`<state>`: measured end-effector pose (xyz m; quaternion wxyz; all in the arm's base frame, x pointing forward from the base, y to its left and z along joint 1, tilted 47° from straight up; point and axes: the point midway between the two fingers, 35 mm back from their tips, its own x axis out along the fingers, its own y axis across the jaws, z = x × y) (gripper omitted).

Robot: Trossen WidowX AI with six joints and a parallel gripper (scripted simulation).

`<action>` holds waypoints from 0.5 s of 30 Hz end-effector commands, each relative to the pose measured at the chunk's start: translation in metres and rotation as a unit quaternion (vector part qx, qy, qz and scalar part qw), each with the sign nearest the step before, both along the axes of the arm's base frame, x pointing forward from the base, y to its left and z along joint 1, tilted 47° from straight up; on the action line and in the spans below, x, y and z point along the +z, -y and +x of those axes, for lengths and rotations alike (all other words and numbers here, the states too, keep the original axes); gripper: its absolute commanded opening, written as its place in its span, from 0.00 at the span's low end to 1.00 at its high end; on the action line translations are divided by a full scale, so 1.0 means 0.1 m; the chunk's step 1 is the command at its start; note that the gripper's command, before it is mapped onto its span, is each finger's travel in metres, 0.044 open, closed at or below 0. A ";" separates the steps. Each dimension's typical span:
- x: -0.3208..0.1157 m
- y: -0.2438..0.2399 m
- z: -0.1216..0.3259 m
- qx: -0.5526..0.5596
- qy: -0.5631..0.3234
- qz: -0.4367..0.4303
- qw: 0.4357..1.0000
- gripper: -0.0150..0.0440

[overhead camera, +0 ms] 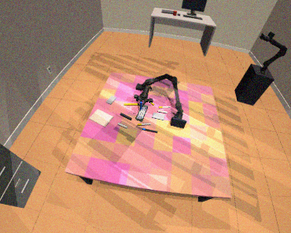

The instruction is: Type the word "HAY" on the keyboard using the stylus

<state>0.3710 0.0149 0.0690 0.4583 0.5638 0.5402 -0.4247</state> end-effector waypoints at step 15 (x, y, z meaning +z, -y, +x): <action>-0.07 0.05 -0.01 0.002 -0.002 0.002 1.000 0.39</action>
